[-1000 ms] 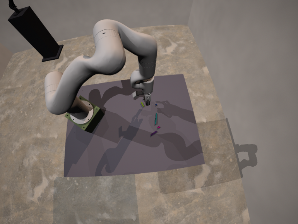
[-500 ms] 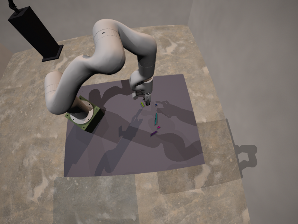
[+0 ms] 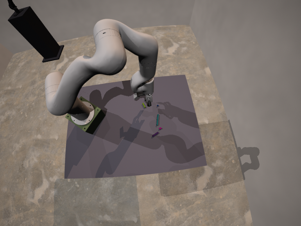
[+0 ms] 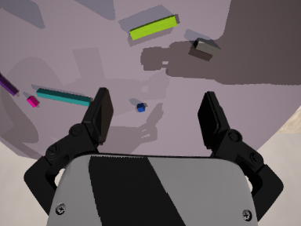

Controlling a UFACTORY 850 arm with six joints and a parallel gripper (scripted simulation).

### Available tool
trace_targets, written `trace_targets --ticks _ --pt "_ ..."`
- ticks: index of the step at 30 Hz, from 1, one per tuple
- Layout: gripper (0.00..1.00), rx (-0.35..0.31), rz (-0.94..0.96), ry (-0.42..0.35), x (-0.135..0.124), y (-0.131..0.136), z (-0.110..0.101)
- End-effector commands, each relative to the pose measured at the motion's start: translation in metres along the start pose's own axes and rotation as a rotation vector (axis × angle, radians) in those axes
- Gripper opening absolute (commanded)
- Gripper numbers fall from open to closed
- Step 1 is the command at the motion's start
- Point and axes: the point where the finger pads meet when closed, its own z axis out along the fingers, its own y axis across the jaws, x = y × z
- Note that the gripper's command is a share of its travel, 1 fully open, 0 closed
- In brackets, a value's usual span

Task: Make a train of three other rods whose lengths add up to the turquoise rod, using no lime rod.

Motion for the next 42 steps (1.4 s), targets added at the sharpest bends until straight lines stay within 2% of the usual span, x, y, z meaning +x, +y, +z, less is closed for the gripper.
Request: trace_targets --ticks 1,35,42 --pt "1.0 -0.001 0.0 -0.003 -0.0007 0.0002 -0.0005" --pt "1.0 -0.001 -0.002 -0.003 -0.0008 0.0001 -0.0005" --pt "1.0 0.001 -0.063 -0.004 -0.0034 -0.0008 -0.0006"
